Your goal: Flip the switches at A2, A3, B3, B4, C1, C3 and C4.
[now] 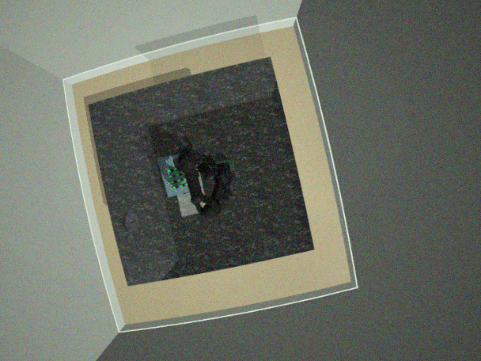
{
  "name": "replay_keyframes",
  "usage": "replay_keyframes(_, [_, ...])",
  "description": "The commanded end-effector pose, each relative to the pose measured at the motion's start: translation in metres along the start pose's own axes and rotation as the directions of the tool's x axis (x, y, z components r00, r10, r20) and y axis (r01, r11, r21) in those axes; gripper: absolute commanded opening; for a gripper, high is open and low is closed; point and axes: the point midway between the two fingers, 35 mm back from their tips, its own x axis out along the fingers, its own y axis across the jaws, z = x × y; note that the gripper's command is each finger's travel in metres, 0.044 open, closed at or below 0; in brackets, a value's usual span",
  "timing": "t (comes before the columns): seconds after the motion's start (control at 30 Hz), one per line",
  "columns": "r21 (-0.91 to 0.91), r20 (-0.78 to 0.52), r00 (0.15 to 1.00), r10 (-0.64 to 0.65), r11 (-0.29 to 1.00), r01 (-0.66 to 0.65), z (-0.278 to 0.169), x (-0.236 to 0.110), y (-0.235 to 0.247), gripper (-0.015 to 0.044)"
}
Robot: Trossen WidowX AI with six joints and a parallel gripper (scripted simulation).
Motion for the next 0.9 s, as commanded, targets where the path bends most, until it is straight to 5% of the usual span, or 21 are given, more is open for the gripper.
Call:
replay_keyframes(0.0, [0.011,0.01,1.0,0.014,1.0,-0.014,-0.004,0.016,0.003,0.0])
replay_keyframes(0.87, [0.01,0.011,1.0,0.015,1.0,-0.015,-0.004,0.04,0.004,0.0])
